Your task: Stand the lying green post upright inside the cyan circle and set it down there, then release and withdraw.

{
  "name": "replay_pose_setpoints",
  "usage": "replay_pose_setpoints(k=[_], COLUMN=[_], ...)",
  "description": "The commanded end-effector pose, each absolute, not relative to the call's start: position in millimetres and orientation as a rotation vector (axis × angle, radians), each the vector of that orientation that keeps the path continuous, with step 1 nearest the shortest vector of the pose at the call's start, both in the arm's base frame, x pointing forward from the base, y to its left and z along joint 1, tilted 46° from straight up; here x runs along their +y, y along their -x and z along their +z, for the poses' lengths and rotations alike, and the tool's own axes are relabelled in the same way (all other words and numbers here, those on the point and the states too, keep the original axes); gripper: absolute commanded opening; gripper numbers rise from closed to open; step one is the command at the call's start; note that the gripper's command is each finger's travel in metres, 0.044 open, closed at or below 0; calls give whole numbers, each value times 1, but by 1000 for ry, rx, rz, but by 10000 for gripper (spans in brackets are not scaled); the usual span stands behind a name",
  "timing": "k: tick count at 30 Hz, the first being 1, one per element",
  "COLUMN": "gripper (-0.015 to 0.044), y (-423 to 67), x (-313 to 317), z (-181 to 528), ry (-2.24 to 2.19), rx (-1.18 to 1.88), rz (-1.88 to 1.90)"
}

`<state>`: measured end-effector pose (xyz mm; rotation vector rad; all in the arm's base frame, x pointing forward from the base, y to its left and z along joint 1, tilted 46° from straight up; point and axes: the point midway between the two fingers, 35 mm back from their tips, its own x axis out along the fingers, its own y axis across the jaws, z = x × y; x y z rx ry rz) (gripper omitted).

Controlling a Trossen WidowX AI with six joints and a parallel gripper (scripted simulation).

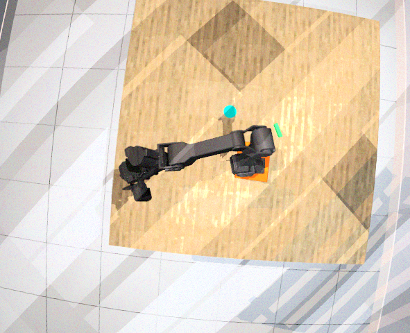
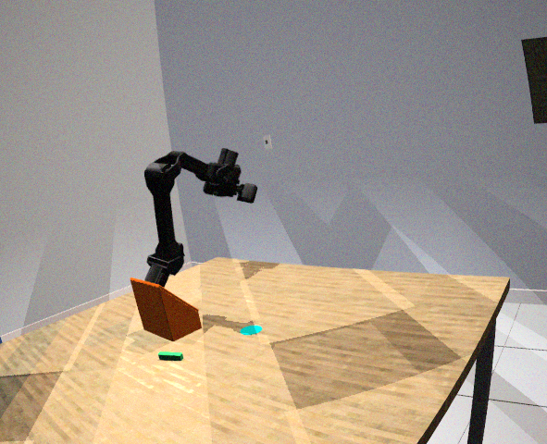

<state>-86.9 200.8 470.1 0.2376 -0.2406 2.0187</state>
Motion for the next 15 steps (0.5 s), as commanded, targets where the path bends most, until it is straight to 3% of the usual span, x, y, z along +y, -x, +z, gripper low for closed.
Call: replay_pose_setpoints(k=[1,15], gripper=[233,233], y=[59,-95], x=[249,319], z=[435,312], ry=[-20,481], rx=[-209,76], rz=[1877,1476])
